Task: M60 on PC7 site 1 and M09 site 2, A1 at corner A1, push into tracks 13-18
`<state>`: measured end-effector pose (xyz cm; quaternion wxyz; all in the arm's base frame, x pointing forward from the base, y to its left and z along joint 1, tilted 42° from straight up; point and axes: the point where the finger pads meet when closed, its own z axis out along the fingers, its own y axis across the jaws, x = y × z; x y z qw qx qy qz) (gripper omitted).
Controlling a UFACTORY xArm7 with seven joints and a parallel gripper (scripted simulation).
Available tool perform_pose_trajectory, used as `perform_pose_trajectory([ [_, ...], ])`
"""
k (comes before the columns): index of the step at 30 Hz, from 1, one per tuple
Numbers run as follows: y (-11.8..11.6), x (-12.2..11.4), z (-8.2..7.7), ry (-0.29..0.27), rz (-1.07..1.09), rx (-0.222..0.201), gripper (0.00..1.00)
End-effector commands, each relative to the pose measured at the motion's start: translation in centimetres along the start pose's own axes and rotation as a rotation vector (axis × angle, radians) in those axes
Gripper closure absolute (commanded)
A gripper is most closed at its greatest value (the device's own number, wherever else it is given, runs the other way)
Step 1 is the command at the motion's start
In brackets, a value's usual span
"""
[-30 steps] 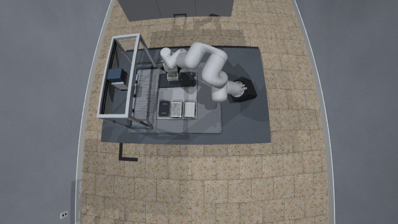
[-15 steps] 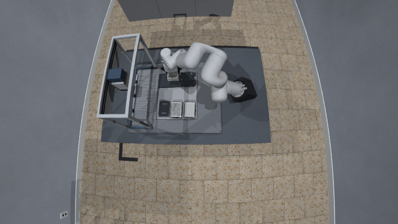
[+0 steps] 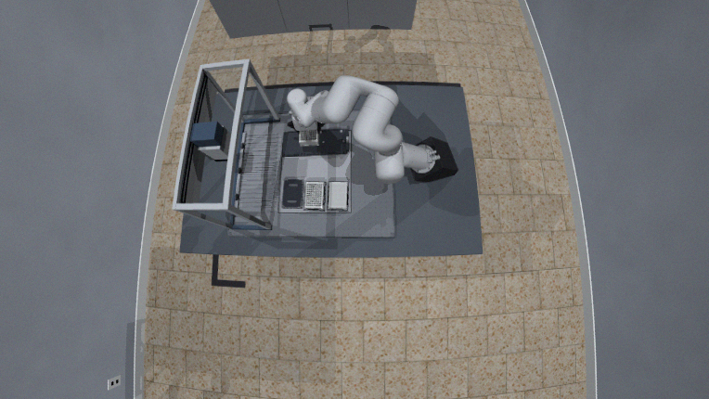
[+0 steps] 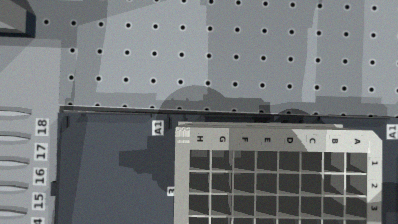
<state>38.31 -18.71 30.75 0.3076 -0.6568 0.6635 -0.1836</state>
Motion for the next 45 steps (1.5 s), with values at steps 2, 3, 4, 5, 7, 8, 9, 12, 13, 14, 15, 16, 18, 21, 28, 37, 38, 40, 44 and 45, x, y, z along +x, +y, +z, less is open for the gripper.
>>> perform_pose_trajectory([
  [2, -0.2, 0.1, 0.6, 0.003, 0.0, 0.005, 1.0],
  [3, -0.2, 0.1, 0.8, 0.003, 0.0, 0.005, 1.0],
  [4, -0.2, 0.1, 0.9, 0.003, 0.0, 0.005, 1.0],
  [5, -0.2, 0.1, 0.9, 0.003, 0.0, 0.005, 1.0],
  [7, -0.2, 0.1, 1.1, 0.003, 0.0, 0.005, 1.0],
  [8, -0.2, 0.1, 1.3, 0.003, 0.0, 0.005, 1.0],
  [9, -0.2, 0.1, 1.4, 0.003, 0.0, 0.005, 1.0],
  [12, -0.2, 0.1, 1.9, 0.003, 0.0, 0.005, 1.0],
  [13, -0.2, 0.1, 2.1, 0.003, 0.0, 0.005, 1.0],
  [14, -0.2, 0.1, 2.3, 0.003, 0.0, 0.005, 1.0],
  [15, -0.2, 0.1, 2.4, 0.003, 0.0, 0.005, 1.0],
  [16, -0.2, 0.1, 2.6, 0.003, 0.0, 0.005, 1.0],
  [18, -0.2, 0.1, 2.9, 0.003, 0.0, 0.005, 1.0],
  [21, -0.2, 0.1, 3.4, 0.003, 0.0, 0.005, 1.0],
  [28, -0.2, 0.1, 4.3, 0.003, 0.0, 0.005, 1.0],
  [37, -0.2, 0.1, 5.8, 0.003, 0.0, 0.005, 1.0],
  [38, -0.2, 0.1, 5.9, 0.003, 0.0, 0.005, 1.0],
  [40, -0.2, 0.1, 5.9, 0.003, 0.0, 0.005, 1.0],
  [44, -0.2, 0.1, 6.6, 0.003, 0.0, 0.005, 1.0],
  [45, -0.2, 0.1, 6.8, 0.003, 0.0, 0.005, 1.0],
])
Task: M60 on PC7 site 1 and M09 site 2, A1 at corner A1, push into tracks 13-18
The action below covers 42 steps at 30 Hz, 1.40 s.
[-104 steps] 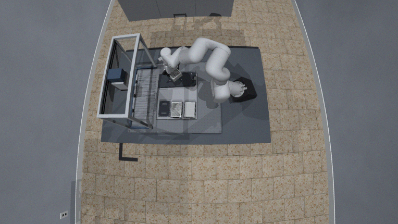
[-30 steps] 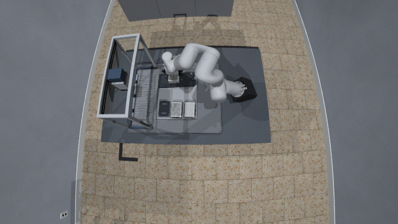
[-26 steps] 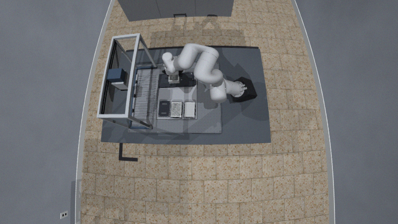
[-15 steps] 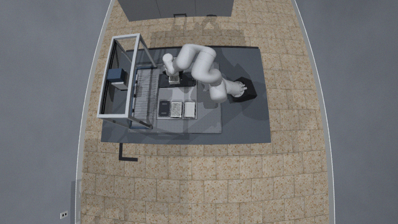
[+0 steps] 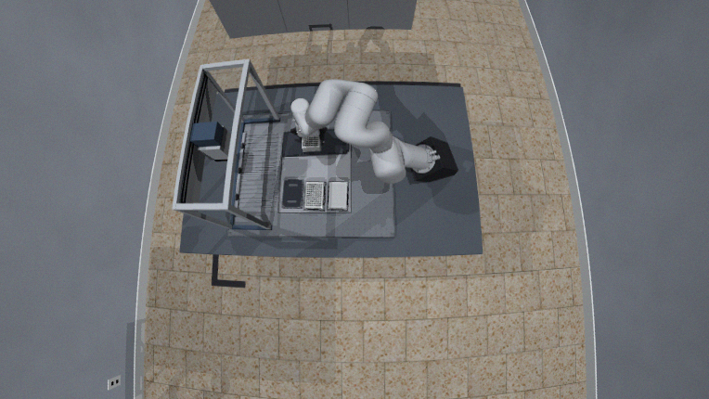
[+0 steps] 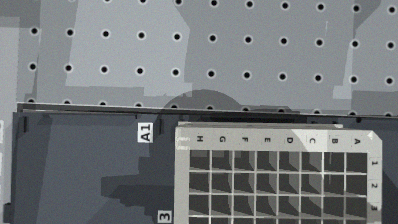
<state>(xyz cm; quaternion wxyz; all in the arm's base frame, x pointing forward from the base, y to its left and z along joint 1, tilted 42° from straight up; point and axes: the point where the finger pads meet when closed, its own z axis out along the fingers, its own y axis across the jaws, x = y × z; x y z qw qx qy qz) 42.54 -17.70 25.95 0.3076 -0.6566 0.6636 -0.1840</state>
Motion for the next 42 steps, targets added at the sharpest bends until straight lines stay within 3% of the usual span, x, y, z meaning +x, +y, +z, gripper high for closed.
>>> perform_pose_trajectory([
  [1, -0.1, 0.1, 0.5, 0.002, 0.0, 0.004, 1.0],
  [10, -0.1, 0.1, 2.0, 0.002, 0.0, 0.004, 1.0],
  [42, -0.1, 0.1, 2.9, 0.002, 0.0, 0.004, 1.0],
])
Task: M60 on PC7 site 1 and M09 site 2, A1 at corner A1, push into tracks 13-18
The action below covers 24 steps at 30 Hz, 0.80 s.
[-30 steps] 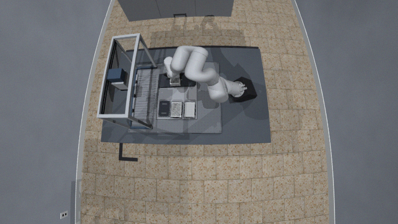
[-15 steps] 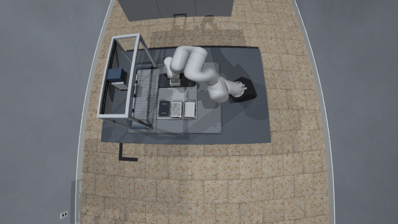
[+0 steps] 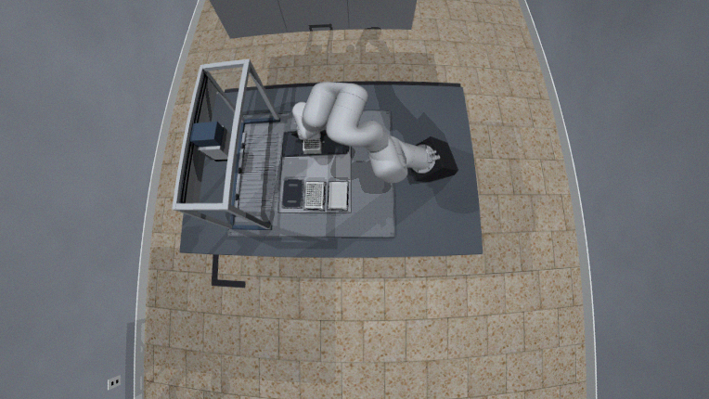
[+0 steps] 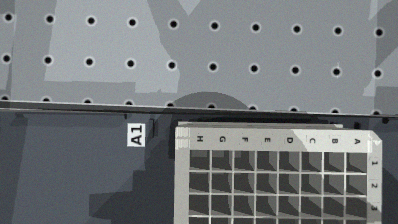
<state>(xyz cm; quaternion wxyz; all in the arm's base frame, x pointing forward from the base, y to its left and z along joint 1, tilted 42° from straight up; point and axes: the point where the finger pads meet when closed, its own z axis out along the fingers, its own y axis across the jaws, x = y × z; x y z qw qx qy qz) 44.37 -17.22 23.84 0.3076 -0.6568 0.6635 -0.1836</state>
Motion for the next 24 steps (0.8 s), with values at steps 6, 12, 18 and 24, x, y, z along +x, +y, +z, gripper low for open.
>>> perform_pose_trajectory([
  [6, -0.15, 0.13, 0.31, 0.003, 0.001, 0.005, 1.0],
  [12, -0.15, 0.14, 0.71, 0.003, 0.001, 0.004, 1.0],
  [18, -0.15, 0.14, 0.73, 0.003, 0.001, 0.004, 1.0],
  [24, -0.15, 0.14, 0.72, 0.003, 0.001, 0.005, 1.0],
])
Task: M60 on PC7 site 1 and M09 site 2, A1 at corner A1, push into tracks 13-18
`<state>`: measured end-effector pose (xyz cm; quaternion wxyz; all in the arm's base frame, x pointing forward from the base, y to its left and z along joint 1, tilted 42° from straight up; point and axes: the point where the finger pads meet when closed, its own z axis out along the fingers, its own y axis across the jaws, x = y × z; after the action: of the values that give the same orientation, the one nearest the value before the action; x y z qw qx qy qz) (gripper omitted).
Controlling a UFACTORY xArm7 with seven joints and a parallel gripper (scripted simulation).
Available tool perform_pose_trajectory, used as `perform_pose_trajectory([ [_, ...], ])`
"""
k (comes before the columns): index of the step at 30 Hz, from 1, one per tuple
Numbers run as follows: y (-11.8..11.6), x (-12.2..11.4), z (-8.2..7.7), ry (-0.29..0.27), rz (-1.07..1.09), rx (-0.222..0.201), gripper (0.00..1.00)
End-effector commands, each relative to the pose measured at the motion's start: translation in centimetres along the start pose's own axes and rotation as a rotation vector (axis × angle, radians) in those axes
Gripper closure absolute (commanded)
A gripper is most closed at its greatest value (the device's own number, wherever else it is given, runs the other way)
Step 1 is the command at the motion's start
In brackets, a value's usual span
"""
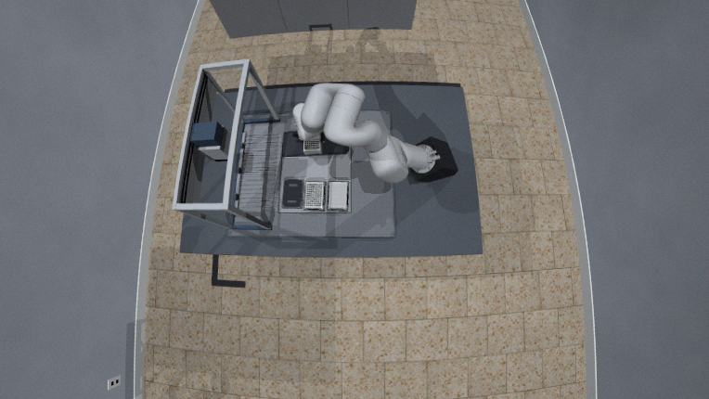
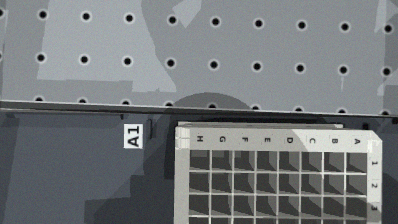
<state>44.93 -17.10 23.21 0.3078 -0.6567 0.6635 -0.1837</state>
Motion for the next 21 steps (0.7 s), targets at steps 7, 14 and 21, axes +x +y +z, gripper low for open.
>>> perform_pose_trajectory([
  [7, -0.14, 0.12, -0.08, 0.003, 0.001, 0.004, 0.0],
  [14, -0.14, 0.13, -0.07, 0.003, 0.001, 0.004, 0.0],
  [21, -0.14, 0.13, -0.07, 0.003, 0.001, 0.004, 0.0],
])
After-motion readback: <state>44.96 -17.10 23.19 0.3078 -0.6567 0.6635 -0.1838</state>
